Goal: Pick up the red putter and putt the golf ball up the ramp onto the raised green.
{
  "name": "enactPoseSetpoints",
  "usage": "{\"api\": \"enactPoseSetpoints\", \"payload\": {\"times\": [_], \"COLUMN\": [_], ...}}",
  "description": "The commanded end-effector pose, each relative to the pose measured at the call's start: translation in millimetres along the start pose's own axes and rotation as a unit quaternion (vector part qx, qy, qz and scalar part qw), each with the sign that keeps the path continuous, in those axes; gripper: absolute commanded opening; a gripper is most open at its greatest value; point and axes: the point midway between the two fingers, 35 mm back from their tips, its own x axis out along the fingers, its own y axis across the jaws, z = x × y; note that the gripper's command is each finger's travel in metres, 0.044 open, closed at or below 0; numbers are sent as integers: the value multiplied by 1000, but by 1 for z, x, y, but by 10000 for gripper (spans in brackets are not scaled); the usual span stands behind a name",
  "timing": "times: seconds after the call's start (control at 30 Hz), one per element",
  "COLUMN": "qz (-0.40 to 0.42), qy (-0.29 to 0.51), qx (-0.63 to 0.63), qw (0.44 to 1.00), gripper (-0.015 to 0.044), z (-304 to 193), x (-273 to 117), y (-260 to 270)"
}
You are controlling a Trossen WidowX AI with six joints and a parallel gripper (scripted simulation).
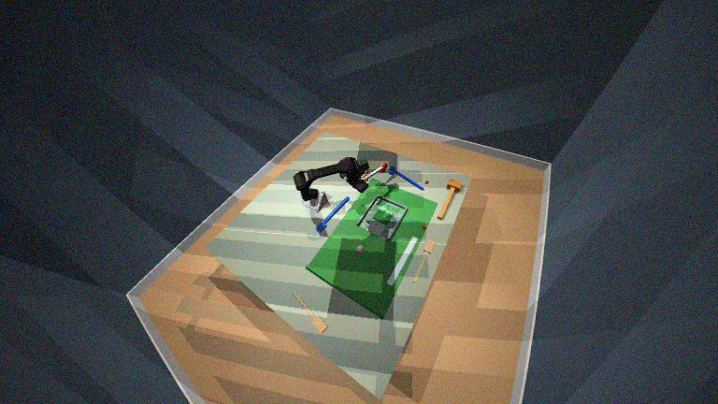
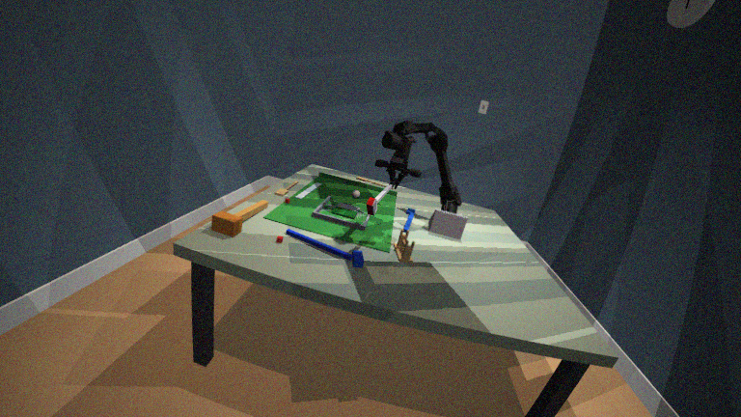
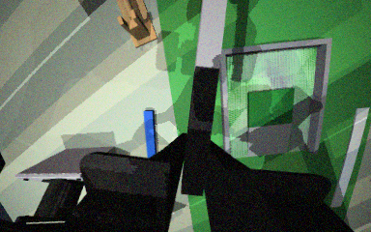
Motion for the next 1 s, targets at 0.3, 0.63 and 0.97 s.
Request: {"api": "enactPoseSetpoints", "payload": {"times": [0.3,0.63,0.97], "qz": [-9,-17,-29], "qy": [-8,-4,7], "qx": [175,312,444], "qw": [984,950,895], "gripper": [0,0,0], "z": [-87,-161,-235], "x": [-12,-14,-14], "y": [-42,-58,-56]}}
